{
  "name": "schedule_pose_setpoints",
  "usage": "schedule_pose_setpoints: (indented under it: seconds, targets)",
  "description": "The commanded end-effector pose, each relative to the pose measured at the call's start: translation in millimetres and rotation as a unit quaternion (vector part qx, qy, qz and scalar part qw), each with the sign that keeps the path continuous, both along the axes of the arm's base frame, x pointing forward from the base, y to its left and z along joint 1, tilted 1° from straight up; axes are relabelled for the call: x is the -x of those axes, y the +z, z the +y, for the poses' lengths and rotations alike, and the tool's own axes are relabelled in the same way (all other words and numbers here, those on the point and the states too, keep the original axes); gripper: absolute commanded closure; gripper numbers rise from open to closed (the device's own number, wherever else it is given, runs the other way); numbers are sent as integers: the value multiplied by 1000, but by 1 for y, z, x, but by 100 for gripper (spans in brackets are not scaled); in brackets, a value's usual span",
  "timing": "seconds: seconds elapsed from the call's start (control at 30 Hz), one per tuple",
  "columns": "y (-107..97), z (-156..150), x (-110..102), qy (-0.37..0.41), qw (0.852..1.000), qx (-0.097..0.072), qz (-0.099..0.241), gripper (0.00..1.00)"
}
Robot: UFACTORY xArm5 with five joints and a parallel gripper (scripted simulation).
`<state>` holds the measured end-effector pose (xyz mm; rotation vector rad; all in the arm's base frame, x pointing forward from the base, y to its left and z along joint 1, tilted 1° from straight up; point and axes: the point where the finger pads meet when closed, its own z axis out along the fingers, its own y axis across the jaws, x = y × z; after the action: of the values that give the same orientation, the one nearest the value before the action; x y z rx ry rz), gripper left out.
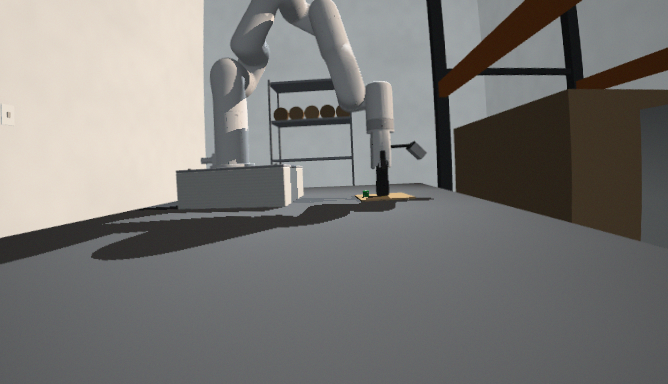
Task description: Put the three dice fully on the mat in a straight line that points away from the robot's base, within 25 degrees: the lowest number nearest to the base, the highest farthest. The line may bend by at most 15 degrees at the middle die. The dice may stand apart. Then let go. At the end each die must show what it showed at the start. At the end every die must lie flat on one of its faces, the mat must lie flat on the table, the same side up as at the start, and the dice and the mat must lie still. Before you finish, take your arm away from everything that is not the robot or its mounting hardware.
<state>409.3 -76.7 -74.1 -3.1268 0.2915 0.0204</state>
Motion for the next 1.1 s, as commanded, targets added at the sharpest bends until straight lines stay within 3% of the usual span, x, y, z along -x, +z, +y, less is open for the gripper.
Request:
schedule_pose_setpoints:
  seconds: [0.0, 0.07, 0.6, 1.07]
  targets:
    - [1, 0, -1, 0, 1000, 0, -2, 73]
    - [1, 0, -1, 0, 1000, 0, -2, 69]
    - [6, -1, -1, 0, 1000, 0, -2, 69]
    - [66, -2, -2, 0, 1000, 0, -2, 69]
